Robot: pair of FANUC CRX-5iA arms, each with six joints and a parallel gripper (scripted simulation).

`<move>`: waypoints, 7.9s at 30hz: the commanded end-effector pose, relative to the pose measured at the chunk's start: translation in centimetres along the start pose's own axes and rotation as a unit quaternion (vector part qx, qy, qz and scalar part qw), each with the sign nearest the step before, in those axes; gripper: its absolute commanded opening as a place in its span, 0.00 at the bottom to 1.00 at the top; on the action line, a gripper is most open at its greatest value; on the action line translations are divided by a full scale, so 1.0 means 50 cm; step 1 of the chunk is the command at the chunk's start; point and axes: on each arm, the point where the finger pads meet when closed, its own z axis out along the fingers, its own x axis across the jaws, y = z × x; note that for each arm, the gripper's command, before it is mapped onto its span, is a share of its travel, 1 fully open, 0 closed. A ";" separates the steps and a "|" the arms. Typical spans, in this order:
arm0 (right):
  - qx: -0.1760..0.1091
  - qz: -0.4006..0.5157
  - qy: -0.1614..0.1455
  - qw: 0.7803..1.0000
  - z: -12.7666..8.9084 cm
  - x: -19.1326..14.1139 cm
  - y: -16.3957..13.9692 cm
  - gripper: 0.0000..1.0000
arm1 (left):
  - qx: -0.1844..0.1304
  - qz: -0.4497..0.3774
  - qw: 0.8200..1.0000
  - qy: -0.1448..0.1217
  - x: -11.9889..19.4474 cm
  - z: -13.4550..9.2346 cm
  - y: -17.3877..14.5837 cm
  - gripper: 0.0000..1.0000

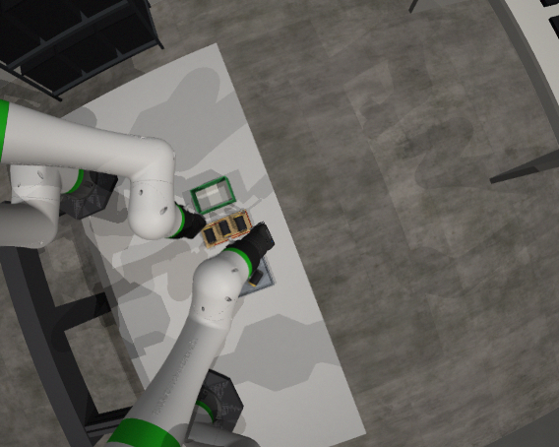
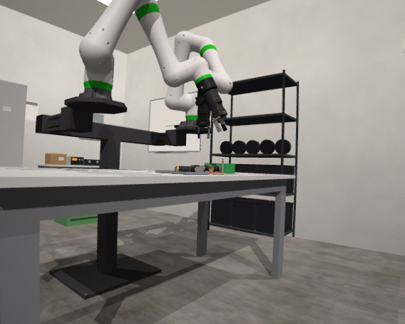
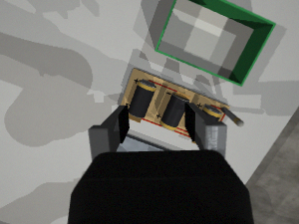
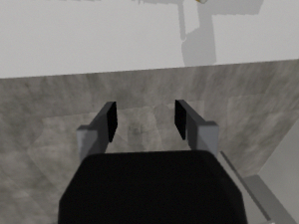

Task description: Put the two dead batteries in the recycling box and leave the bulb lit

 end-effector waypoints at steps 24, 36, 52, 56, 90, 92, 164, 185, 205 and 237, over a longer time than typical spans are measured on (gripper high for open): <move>-0.005 -0.020 -0.002 1.000 0.002 0.007 0.015 1.00 | -0.001 -0.007 1.000 0.001 0.010 -0.004 -0.001 1.00; -0.018 -0.152 -0.029 0.988 0.022 0.030 0.071 1.00 | -0.001 -0.077 0.997 0.004 0.114 -0.039 -0.030 1.00; 0.004 -0.279 -0.055 0.959 0.038 0.042 0.068 1.00 | -0.003 -0.314 0.949 0.016 0.426 -0.179 -0.240 1.00; 0.012 -0.305 -0.058 0.951 0.041 0.044 0.061 1.00 | -0.003 -0.388 0.922 0.020 0.492 -0.222 -0.328 1.00; 0.131 -0.535 -0.035 0.834 0.056 0.079 -0.114 1.00 | -0.001 -0.792 0.609 0.039 0.553 -0.582 -1.117 1.00; 0.140 -0.549 -0.029 0.823 0.056 0.083 -0.131 1.00 | -0.001 -0.811 0.583 0.040 0.530 -0.605 -1.163 1.00; 0.223 -0.681 0.065 0.694 -0.059 -0.218 -0.379 0.90 | 0.001 -0.978 0.206 0.040 0.026 -0.889 -1.568 1.00; 0.189 -0.872 0.135 0.431 -0.059 -0.218 -0.379 0.90 | 0.001 -0.978 0.206 0.040 0.026 -0.889 -1.568 1.00; 0.178 -0.903 0.150 0.360 -0.054 -0.220 -0.381 0.90 | 0.001 -0.978 0.206 0.040 0.026 -0.889 -1.568 1.00; 0.178 -0.903 0.150 0.360 0.083 -0.252 -0.442 0.90 | 0.001 -0.978 0.206 0.040 0.026 -0.889 -1.568 1.00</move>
